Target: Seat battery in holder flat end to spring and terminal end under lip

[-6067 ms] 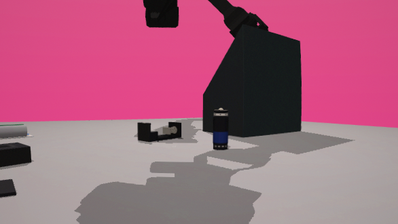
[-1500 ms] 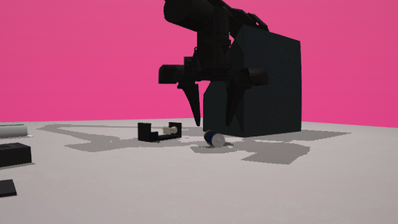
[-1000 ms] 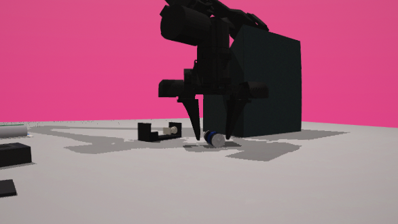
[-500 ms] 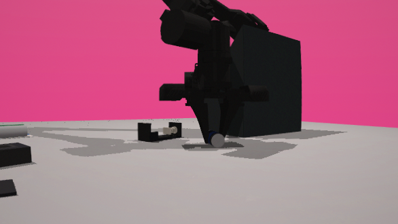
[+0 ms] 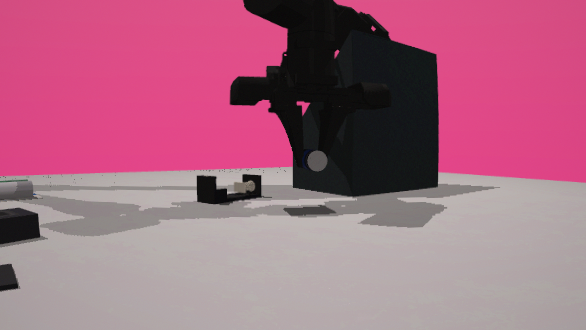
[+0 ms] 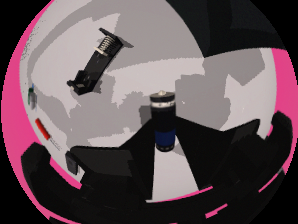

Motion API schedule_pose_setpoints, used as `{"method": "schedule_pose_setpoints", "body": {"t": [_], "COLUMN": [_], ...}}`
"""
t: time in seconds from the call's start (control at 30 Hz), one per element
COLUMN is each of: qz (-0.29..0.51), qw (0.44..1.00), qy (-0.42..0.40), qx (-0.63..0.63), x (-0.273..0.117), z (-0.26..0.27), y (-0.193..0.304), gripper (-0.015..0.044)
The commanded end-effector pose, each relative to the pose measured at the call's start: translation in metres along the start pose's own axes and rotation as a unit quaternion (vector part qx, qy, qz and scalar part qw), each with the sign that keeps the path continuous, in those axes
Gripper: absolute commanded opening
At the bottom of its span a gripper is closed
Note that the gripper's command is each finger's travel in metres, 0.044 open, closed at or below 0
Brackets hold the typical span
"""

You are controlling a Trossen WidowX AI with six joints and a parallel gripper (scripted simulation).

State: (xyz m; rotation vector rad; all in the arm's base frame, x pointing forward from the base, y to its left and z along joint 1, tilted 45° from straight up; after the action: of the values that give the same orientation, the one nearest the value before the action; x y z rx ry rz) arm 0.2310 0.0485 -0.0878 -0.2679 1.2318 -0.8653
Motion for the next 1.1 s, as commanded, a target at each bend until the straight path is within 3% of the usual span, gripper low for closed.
{"method": "schedule_pose_setpoints", "body": {"t": [0.0, 0.5, 1.07], "qz": [0.003, 0.006, 0.005], "qw": [1.000, 0.947, 0.773], "qy": [0.002, 0.001, -0.001], "qx": [-0.007, -0.321, -0.634], "x": [-0.005, -0.013, -0.021], "z": [0.003, 0.033, 0.064], "y": [0.001, -0.015, -0.038], "gripper": [0.0079, 0.0079, 0.0079]}}
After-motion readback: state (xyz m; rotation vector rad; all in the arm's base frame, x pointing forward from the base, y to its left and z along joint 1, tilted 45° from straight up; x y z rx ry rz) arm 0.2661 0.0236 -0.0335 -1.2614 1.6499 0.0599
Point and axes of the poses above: the point midway between the two fingers, 35 mm back from their tips, its own x axis out along the fingers, its own z axis across the jaws, y = z × x, the point moved 8 cm from there along -x, back along the fingers, and after that the axes turned 7 degrees about x, right-handed, at the moved point
